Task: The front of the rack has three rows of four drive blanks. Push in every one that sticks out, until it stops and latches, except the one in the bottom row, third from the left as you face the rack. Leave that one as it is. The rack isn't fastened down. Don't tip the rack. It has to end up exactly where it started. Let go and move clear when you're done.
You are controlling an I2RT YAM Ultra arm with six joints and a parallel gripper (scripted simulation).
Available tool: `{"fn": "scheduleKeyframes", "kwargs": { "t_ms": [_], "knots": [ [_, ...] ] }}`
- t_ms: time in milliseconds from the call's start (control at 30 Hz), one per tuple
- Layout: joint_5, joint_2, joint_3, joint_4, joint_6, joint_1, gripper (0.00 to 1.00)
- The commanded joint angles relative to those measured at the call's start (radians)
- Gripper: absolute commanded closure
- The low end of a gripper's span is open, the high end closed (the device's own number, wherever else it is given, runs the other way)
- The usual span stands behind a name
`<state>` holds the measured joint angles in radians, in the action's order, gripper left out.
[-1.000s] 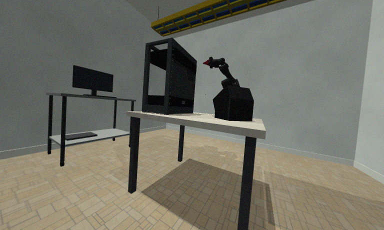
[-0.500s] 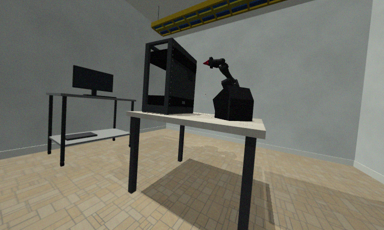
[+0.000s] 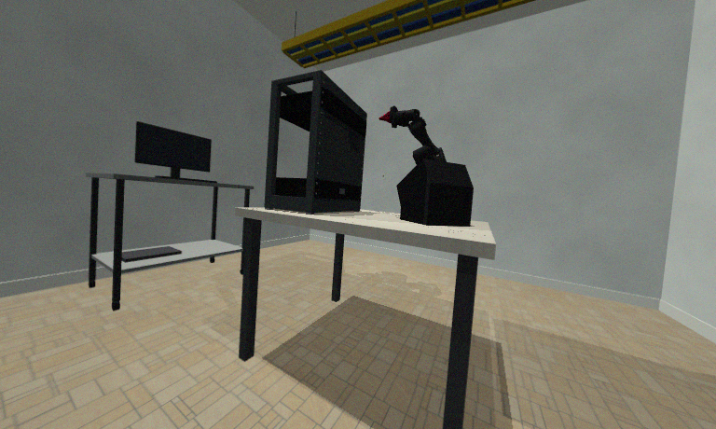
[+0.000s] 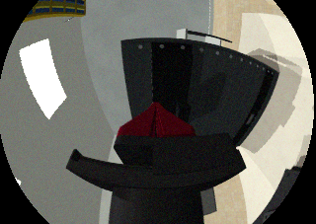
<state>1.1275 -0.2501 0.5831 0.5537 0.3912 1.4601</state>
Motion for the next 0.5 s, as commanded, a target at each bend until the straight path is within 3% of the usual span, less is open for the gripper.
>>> {"fn": "scheduleKeyframes", "kwargs": {
  "t_ms": [0,467],
  "knots": [
    [-0.006,-0.019,-0.019,0.015,-0.02,0.009,1.0],
    [-0.005,-0.02,-0.02,0.021,-0.024,0.011,1.0]
  ]
}}
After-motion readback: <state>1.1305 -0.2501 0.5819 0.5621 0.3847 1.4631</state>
